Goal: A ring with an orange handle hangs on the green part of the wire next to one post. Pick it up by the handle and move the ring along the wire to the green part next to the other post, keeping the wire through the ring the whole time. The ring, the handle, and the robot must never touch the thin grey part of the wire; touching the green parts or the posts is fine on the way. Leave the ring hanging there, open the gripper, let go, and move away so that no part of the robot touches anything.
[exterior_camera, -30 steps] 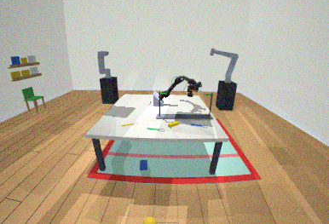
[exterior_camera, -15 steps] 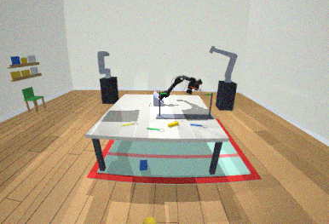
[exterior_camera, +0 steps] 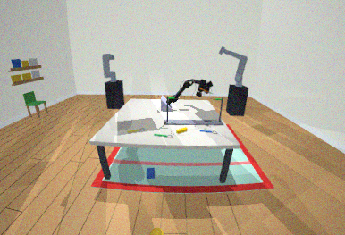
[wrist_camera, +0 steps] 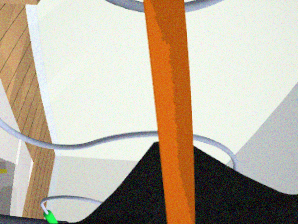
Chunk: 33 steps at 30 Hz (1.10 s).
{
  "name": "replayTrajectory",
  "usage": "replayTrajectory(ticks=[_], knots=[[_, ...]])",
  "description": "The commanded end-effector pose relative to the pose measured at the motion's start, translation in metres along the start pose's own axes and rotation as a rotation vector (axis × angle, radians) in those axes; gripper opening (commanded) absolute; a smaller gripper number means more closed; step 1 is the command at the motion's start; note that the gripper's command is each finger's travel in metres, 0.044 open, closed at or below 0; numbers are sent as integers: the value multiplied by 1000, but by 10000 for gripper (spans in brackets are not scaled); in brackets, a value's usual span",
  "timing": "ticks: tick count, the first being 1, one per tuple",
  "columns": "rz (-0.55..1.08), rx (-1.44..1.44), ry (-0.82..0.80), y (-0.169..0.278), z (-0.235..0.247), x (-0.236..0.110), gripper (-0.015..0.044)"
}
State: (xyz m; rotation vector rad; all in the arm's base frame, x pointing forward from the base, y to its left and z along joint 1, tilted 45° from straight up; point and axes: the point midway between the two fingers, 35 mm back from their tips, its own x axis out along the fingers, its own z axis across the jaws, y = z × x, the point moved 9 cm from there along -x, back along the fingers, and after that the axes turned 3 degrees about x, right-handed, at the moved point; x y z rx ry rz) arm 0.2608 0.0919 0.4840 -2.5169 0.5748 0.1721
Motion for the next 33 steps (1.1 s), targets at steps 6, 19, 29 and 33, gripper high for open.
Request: replayTrajectory(ticks=[6, 19, 29, 33], knots=[[-2, 86, -50, -1, -3, 0, -150], [-3, 327, -190, -1, 2, 0, -150], [-4, 538, -315, -2, 8, -1, -150], [-5, 624, -366, -3, 10, -2, -150]])
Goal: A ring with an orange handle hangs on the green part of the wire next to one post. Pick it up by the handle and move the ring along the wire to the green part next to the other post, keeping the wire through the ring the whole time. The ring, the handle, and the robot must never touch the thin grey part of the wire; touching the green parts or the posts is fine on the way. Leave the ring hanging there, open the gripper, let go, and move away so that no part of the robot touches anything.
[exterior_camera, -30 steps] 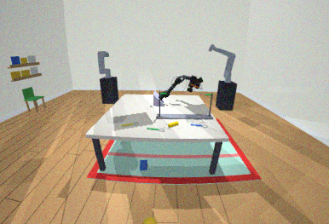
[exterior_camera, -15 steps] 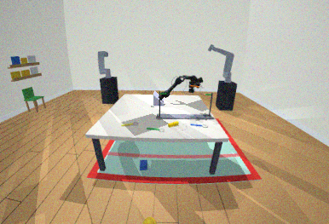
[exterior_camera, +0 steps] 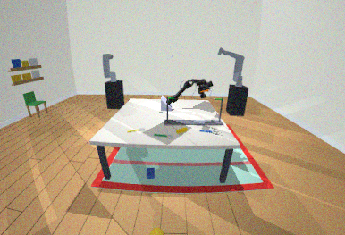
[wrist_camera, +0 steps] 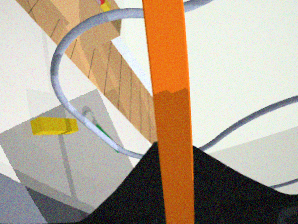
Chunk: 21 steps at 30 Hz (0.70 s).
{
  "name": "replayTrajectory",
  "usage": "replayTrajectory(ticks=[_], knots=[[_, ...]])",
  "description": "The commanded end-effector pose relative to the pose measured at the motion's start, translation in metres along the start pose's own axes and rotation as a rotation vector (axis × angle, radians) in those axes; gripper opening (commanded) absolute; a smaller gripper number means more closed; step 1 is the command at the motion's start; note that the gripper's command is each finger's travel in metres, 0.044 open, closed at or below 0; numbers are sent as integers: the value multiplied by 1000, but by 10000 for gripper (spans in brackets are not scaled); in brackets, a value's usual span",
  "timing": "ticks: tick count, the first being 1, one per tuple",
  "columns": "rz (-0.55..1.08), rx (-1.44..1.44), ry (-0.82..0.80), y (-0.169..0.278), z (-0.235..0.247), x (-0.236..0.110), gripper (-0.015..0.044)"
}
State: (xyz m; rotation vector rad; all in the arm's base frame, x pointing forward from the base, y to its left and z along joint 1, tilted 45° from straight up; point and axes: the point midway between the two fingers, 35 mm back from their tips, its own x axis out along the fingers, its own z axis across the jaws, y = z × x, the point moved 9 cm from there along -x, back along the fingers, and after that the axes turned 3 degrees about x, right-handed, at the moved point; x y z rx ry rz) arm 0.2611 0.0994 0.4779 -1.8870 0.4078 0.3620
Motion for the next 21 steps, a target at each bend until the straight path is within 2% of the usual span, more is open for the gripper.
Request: replayTrajectory(ticks=[1, 21], knots=[[0, 77, -45, 0, 2, 0, -150], [-10, 507, -302, 0, 14, 0, -150]])
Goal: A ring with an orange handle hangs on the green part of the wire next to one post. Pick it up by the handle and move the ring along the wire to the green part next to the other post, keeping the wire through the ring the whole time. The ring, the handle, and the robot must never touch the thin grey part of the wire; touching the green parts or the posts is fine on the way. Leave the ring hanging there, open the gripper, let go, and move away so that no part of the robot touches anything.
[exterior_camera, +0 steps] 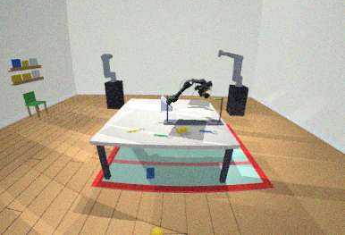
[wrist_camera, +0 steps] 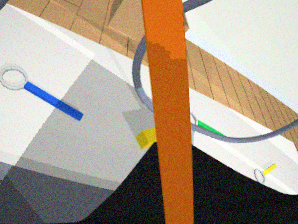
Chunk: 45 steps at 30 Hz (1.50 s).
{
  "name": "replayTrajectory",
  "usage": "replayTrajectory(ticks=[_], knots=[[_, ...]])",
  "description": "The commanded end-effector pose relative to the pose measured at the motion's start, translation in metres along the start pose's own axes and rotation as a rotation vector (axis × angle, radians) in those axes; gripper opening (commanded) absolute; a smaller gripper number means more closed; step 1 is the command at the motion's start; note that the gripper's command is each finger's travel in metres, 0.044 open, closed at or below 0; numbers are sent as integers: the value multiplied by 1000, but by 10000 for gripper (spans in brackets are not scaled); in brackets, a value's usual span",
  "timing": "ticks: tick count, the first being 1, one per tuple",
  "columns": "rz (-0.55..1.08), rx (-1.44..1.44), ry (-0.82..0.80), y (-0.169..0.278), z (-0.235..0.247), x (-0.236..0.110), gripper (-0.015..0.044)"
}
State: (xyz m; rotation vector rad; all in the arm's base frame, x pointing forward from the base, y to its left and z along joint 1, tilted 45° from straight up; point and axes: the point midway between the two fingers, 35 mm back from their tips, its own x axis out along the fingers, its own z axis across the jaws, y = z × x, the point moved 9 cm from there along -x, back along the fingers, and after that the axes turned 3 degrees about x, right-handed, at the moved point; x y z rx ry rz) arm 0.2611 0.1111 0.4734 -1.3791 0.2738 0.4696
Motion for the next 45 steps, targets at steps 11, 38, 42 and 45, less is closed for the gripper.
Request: replayTrajectory(ticks=[11, 38, 42, 45], knots=[[-11, 293, -177, 1, 8, 0, -150], [-41, 875, -527, -3, 24, -2, -150], [-47, 962, -578, -4, 26, -2, -150], [-51, 1026, -616, -5, 27, -3, -150]])
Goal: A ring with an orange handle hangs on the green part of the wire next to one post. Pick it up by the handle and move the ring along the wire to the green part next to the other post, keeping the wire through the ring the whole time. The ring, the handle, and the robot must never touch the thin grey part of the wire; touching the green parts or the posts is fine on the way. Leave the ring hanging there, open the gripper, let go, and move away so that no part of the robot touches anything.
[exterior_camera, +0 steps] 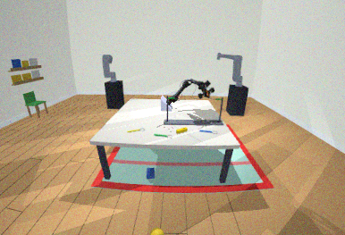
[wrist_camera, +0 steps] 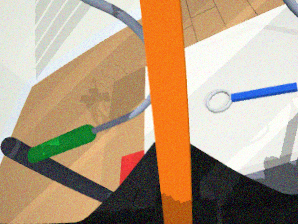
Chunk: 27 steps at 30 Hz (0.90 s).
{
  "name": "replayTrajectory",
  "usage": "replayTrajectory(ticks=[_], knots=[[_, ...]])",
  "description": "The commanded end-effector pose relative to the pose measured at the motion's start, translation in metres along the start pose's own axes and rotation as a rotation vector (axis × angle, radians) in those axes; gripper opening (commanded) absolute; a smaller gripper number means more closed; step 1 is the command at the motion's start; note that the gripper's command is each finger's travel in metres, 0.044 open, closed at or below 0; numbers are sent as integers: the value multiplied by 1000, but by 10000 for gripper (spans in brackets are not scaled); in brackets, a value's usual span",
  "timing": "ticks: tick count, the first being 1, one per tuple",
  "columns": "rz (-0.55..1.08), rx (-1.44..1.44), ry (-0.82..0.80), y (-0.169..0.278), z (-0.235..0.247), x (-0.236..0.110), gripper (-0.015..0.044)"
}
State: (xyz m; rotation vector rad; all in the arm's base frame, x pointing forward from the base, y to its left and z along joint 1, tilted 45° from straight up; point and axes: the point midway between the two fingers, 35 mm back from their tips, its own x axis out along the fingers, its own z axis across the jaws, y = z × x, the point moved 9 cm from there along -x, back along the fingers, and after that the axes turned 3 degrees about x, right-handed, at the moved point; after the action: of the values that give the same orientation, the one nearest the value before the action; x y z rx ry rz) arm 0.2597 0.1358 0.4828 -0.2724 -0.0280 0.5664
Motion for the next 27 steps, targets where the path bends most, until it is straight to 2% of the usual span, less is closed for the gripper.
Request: replayTrajectory(ticks=[1, 27], knots=[[-2, 76, -48, 1, 2, 0, -150], [-44, 635, -380, 1, 19, 1, -150]])
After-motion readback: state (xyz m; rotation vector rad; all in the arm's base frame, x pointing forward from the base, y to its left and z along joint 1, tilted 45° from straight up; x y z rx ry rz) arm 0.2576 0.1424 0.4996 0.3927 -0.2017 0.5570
